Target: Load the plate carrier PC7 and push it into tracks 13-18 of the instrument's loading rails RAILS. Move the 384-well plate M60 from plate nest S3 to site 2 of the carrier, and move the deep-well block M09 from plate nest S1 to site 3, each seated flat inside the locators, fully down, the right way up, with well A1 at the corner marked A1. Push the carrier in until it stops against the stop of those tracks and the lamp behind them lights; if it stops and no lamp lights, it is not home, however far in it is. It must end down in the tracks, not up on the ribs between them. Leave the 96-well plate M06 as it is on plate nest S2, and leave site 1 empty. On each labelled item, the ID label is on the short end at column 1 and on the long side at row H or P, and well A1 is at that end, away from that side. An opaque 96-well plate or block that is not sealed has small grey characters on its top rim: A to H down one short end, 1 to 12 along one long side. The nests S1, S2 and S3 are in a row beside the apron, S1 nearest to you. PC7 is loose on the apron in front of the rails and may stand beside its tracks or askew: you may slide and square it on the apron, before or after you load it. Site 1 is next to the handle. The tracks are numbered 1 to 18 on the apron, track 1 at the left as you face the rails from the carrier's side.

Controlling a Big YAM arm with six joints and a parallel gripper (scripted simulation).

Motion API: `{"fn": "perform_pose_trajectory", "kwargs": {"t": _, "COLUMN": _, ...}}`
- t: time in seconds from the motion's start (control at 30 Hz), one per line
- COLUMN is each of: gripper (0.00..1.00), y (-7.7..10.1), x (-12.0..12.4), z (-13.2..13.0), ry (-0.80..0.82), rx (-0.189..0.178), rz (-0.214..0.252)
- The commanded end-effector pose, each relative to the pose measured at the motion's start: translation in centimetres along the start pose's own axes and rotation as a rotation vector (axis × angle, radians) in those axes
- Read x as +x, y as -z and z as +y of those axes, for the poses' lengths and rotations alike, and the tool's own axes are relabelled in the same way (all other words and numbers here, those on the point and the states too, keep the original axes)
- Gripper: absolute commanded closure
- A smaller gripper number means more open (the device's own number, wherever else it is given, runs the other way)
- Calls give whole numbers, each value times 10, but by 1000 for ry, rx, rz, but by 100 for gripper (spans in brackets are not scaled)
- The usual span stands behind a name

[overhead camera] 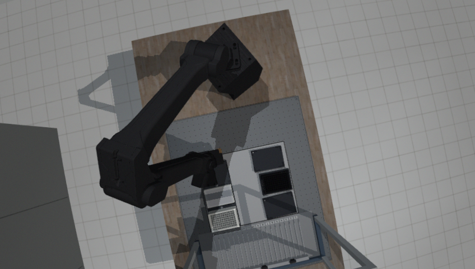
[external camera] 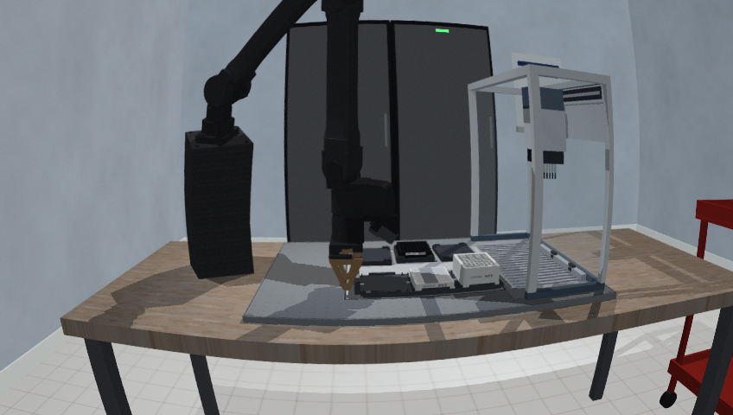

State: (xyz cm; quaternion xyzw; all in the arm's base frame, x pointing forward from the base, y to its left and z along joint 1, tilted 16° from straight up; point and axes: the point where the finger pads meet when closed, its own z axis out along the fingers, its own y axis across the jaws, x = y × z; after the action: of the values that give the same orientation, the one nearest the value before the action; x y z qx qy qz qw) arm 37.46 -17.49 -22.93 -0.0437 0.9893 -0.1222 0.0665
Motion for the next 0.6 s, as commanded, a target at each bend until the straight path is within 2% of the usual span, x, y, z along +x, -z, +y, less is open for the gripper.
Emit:
{"fn": "perform_pose_trajectory", "kwargs": {"t": 0.0, "gripper": 20, "y": 4, "x": -18, "z": 4, "ry": 5, "rx": 4, "rz": -27}}
{"fn": "perform_pose_trajectory", "kwargs": {"t": 0.57, "gripper": 20, "y": 7, "x": -27, "z": 2, "ry": 4, "rx": 6, "rz": -35}}
